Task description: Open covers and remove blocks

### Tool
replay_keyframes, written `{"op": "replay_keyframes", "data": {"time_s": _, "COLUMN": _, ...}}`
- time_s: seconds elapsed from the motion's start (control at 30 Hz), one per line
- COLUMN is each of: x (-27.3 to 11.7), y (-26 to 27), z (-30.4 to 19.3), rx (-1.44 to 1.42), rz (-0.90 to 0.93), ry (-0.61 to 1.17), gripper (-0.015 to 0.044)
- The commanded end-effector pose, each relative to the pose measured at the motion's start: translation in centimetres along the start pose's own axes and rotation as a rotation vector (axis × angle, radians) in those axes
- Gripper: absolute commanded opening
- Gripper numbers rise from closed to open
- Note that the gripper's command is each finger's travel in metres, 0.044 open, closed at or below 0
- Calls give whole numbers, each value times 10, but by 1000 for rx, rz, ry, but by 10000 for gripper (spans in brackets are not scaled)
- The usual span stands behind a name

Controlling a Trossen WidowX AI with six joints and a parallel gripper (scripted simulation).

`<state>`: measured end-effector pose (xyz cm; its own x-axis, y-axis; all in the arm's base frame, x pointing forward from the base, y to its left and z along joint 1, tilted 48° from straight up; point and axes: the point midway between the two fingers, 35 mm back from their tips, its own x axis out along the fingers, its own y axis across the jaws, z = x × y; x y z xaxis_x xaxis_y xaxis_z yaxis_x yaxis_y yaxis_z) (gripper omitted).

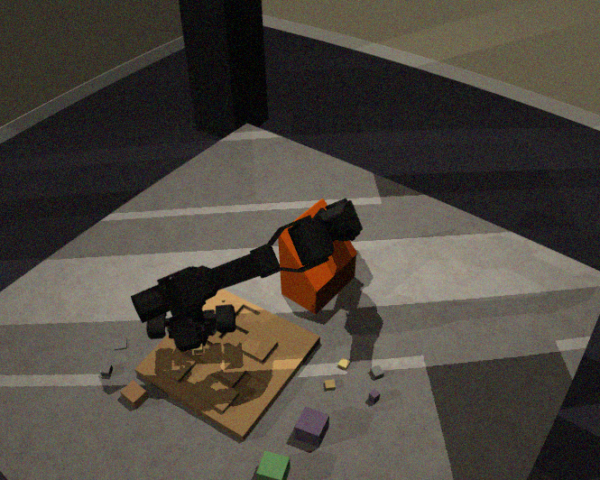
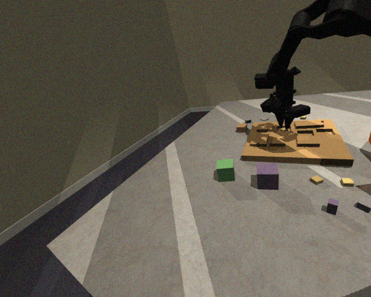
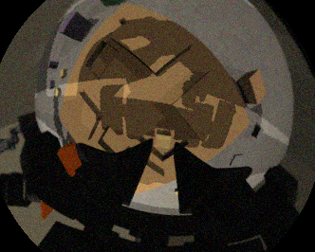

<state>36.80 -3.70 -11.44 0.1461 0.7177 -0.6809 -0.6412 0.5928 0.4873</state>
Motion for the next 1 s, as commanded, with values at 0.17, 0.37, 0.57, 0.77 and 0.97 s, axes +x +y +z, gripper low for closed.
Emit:
{"op": "replay_keyframes", "data": {"time_s": 0.17, "x": 9, "y": 1, "z": -1, "rx": 6, "rz": 6, "ry": -1, "gripper": 144}}
{"op": "replay_keyframes", "data": {"time_s": 0.37, "x": 12, "y": 1, "z": -1, "rx": 6, "rz": 6, "ry": -1, "gripper": 144}}
{"op": "replay_keyframes", "data": {"time_s": 0.57, "x": 12, "y": 1, "z": -1, "rx": 6, "rz": 6, "ry": -1, "gripper": 144}}
{"op": "replay_keyframes", "data": {"time_s": 0.77, "x": 10, "y": 0, "z": 1, "rx": -1, "rz": 0, "ry": -1, "gripper": 104}}
{"op": "replay_keyframes", "data": {"time_s": 0.97, "x": 10, "y": 0, "z": 1, "rx": -1, "rz": 0, "ry": -1, "gripper": 80}}
